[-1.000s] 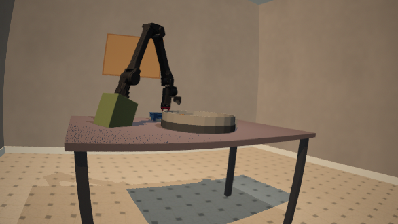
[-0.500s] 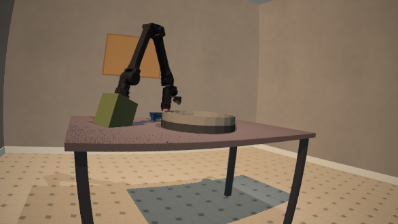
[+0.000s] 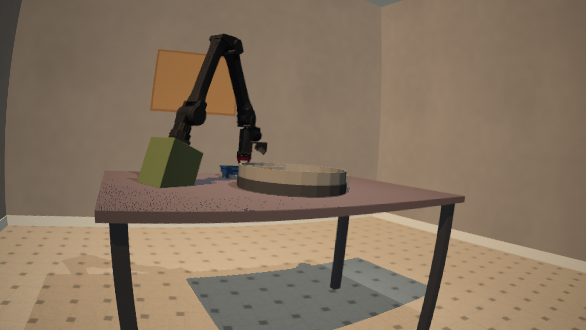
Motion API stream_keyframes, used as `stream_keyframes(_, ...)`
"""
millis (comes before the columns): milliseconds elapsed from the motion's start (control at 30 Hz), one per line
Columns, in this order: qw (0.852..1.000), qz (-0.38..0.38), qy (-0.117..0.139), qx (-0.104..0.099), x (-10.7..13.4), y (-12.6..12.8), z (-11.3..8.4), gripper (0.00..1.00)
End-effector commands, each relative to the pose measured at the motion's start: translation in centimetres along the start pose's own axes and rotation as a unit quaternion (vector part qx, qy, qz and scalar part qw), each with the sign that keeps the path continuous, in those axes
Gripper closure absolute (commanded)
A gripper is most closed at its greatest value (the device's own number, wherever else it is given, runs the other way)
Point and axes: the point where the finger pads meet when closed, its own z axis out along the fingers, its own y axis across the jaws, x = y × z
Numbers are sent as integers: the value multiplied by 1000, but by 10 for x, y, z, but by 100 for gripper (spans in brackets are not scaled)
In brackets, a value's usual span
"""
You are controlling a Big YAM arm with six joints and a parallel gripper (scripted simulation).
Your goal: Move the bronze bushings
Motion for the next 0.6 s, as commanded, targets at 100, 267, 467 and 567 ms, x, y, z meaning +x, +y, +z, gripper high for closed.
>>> stream_keyframes(100,1000,-1,-12,-16,-11,21,-11,86)
stream_keyframes(267,1000,-1,-12,-16,-11,21,-11,86)
stream_keyframes(467,1000,-1,-16,-22,-13,23,-21,86)
stream_keyframes(567,1000,-1,-16,-23,-12,23,-27,86)
